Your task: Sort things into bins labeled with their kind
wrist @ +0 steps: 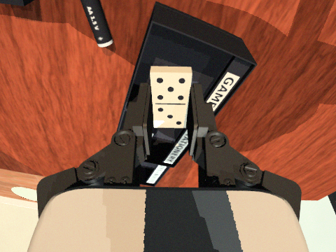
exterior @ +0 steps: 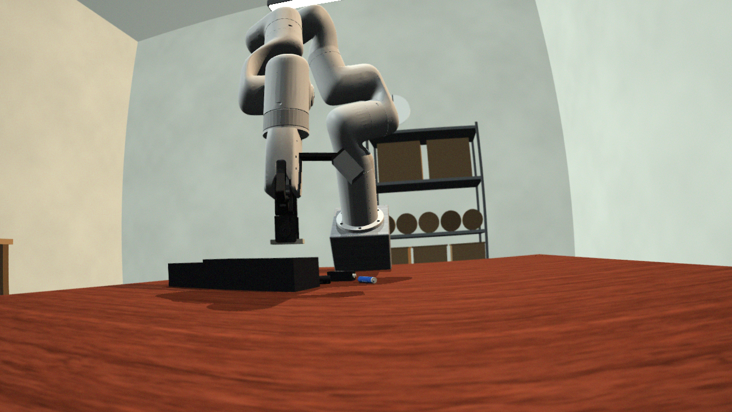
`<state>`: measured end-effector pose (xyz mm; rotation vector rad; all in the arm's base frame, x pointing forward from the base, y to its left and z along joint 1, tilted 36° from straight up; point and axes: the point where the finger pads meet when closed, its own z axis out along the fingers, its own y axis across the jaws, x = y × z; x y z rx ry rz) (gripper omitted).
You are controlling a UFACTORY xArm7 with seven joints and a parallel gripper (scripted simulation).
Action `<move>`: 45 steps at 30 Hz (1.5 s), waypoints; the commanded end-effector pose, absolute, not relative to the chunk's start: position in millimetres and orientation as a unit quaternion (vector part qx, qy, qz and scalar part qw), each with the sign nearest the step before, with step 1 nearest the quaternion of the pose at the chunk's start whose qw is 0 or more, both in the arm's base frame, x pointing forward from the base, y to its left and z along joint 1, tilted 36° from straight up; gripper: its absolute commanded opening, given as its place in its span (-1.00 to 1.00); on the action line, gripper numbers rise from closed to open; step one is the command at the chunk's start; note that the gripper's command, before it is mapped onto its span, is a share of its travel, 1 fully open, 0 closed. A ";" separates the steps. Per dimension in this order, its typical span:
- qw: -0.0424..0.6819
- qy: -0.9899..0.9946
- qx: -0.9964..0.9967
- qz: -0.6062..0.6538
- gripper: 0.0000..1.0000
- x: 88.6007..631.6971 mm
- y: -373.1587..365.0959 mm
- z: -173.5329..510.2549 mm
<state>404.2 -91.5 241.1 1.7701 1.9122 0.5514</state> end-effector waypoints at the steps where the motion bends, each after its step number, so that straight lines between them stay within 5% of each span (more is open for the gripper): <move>1: 0.221 0.645 0.698 0.219 -1.00 409.6 -96.9 244.1; 45: 0.196 0.571 0.760 0.239 -1.00 430.8 -97.9 214.9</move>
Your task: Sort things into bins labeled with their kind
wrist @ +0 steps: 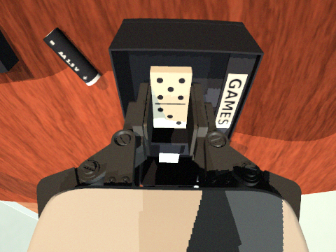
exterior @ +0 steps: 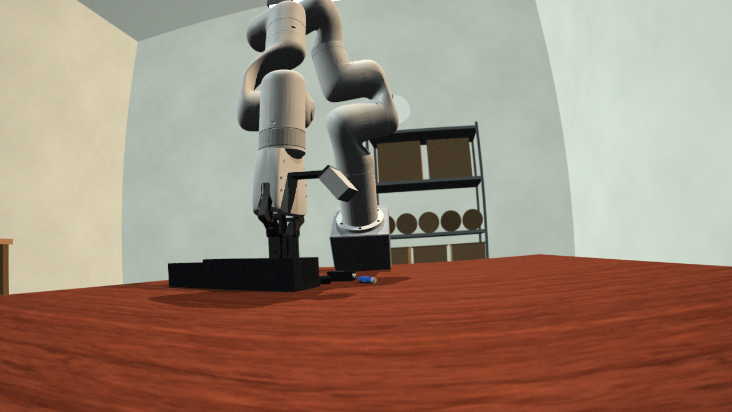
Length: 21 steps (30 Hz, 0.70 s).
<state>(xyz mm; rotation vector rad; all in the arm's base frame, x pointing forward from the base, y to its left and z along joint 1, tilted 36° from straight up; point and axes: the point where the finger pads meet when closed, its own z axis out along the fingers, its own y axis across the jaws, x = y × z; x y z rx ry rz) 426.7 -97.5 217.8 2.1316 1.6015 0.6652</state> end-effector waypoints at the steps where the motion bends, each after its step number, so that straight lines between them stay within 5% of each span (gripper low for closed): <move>1: 0.196 0.571 0.760 0.239 -1.00 430.8 -97.9 214.9; 21: 0.196 0.571 0.760 0.239 -1.00 439.9 -98.2 202.4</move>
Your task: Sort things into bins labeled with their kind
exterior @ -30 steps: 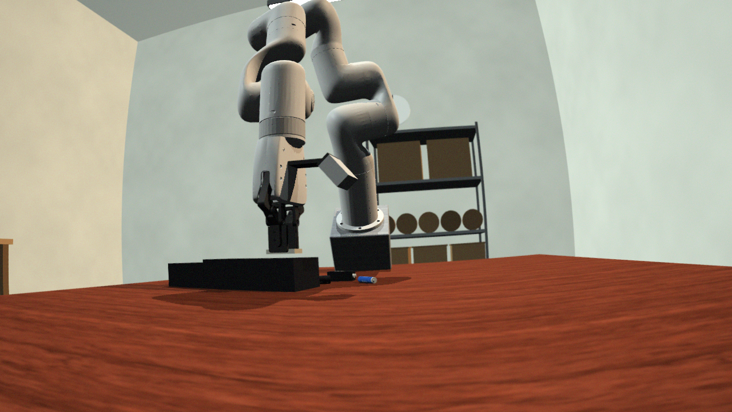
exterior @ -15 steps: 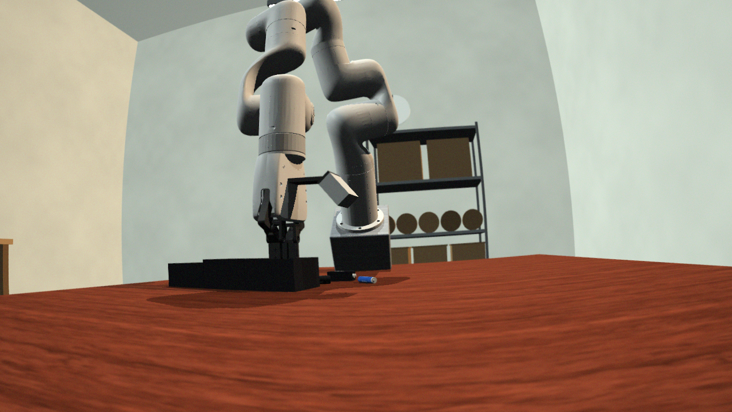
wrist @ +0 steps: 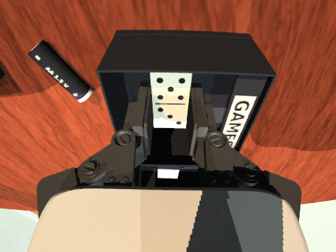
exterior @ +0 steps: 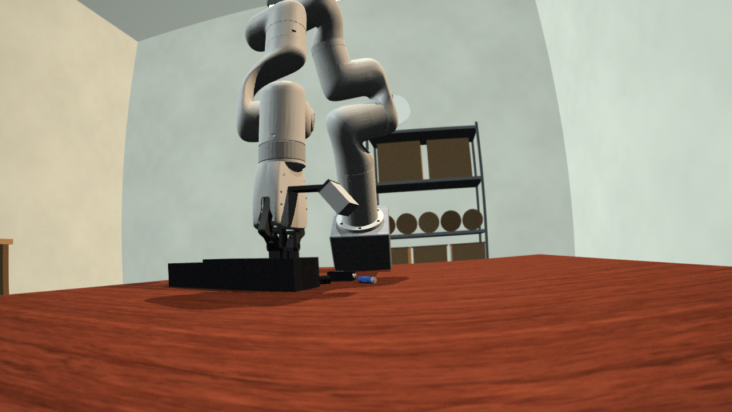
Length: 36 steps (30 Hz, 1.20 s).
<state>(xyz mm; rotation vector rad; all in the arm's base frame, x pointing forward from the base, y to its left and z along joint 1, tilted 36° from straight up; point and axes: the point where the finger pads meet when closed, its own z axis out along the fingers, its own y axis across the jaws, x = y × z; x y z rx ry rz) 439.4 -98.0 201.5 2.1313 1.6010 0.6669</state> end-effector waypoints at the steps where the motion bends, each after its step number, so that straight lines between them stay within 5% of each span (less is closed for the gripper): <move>1: 0.196 0.571 0.760 0.239 -1.00 439.8 -98.2 202.4; 3: 0.196 0.571 0.760 0.239 -1.00 439.8 -98.2 202.3; 4: 0.196 0.571 0.760 0.239 -0.37 439.8 -98.2 202.3; 36: 0.196 0.571 0.760 0.239 -0.37 429.7 -97.8 216.4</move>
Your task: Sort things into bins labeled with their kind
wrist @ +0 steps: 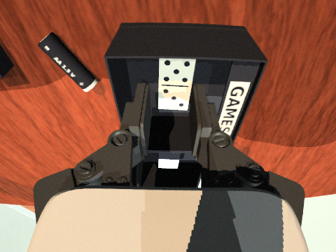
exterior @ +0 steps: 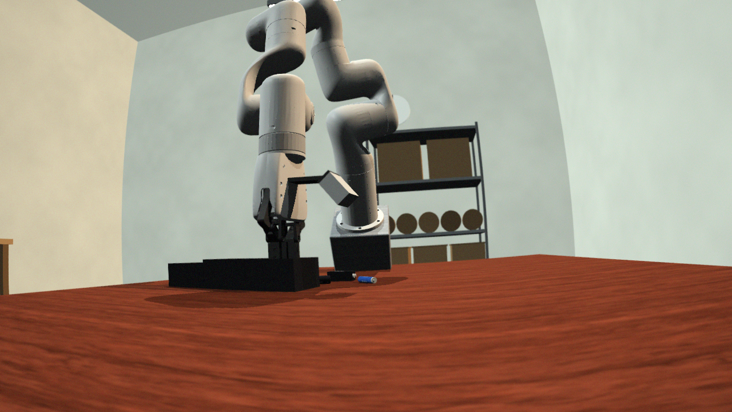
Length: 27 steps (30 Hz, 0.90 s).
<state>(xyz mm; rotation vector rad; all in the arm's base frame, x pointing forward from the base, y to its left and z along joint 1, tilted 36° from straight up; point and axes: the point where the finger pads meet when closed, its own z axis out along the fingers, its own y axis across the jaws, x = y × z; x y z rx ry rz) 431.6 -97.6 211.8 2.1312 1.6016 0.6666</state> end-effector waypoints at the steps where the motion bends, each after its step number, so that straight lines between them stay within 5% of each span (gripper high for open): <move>1: 0.196 0.571 0.760 0.239 -0.37 428.9 -97.8 217.5; 25: 0.197 0.571 0.760 0.239 -0.37 409.6 -96.9 244.0; 26: 0.197 0.571 0.760 0.239 1.00 407.3 -96.8 247.3; 27: 0.197 0.571 0.760 0.239 1.00 404.9 -96.7 250.5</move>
